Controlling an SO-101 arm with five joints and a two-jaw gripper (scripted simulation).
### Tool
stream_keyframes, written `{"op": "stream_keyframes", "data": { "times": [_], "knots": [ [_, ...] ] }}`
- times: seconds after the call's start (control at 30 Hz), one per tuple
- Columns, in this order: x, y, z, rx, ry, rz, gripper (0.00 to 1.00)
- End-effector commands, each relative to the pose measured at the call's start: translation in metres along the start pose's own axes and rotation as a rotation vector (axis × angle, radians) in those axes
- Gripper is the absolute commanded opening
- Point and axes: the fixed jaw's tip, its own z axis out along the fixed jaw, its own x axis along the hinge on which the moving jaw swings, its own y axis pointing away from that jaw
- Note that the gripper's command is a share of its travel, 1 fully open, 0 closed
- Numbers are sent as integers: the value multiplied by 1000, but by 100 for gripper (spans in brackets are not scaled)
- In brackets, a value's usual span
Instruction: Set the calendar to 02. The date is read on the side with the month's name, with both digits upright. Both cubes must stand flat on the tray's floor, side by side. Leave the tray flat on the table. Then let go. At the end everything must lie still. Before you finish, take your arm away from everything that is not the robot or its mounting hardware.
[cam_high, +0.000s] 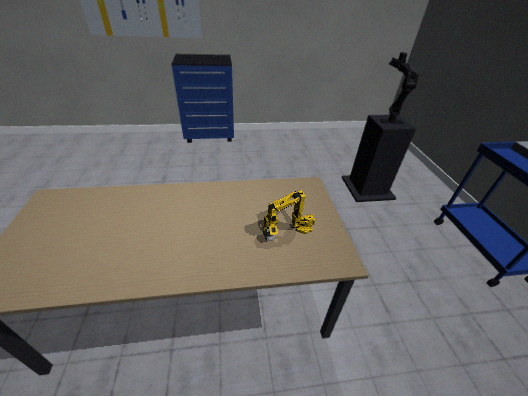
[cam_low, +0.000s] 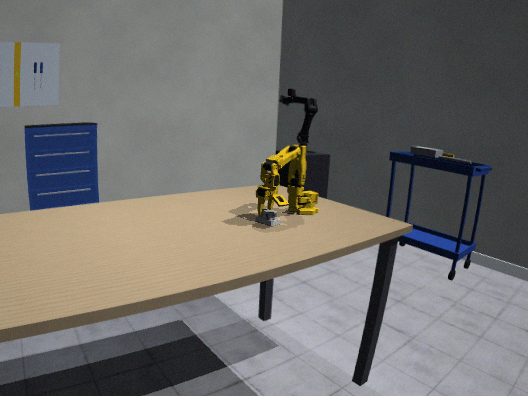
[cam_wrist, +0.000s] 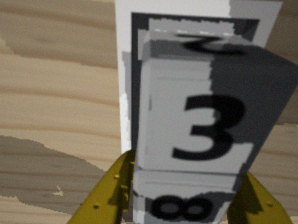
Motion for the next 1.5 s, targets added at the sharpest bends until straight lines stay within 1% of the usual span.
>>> {"op": "stream_keyframes", "data": {
  "times": [0.0, 0.23, 0.6, 0.9, 0.97, 1.2, 1.47],
  "knots": [
    [-3, -2, -2, 20, -4, -24, 4],
    [-3, -2, -2, 20, -4, -24, 16],
    [-3, -2, -2, 20, -4, -24, 18],
    [-3, -2, -2, 20, -4, -24, 26],
    [-3, -2, -2, 20, -4, -24, 26],
    [-3, -2, -2, 20, -4, -24, 33],
    [-3, -2, -2, 20, -4, -24, 36]
  ]
}}
